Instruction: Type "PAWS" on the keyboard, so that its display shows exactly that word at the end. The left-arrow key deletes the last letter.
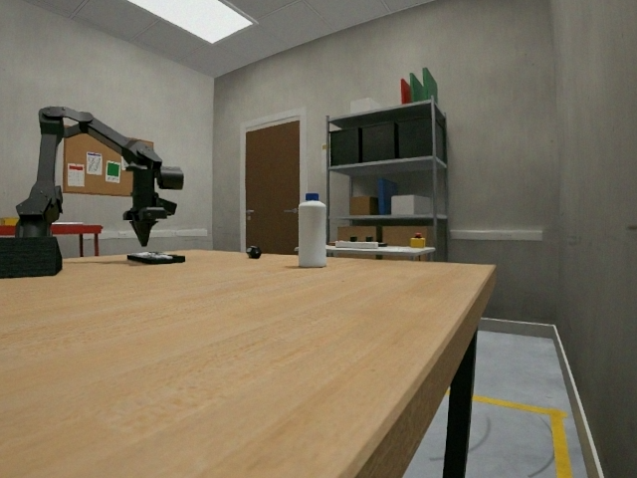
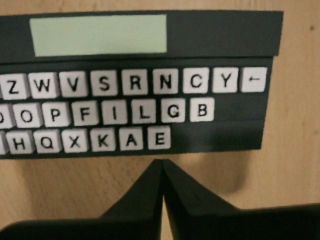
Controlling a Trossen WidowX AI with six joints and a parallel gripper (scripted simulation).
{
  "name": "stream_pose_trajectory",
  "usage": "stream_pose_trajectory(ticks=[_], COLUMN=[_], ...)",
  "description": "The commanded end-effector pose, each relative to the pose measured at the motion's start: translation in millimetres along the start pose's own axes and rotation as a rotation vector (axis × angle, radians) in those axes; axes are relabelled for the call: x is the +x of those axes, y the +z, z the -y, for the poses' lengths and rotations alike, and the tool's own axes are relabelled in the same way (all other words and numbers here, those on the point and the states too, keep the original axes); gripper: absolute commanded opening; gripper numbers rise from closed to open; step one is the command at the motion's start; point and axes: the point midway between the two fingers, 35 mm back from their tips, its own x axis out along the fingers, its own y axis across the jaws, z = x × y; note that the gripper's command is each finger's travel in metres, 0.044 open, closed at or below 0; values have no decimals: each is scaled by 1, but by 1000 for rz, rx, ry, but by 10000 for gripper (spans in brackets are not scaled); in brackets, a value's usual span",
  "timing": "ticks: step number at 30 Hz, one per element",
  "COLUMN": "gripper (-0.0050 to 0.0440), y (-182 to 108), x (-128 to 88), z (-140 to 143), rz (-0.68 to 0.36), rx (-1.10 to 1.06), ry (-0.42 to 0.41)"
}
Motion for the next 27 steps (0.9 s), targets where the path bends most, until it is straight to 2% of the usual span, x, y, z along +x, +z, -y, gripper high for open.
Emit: stream_pose_trajectory(ticks=[1,9,16,27], gripper=[-50,-50,-50,-50], y=[-4,-1,2,-2], x=[-3,-5,-8,-4], z=[-7,-12,-79,-81], rz=[15,23,34,18], rx=[-3,-8,-12,-5], ry=[-2,-7,-1,2])
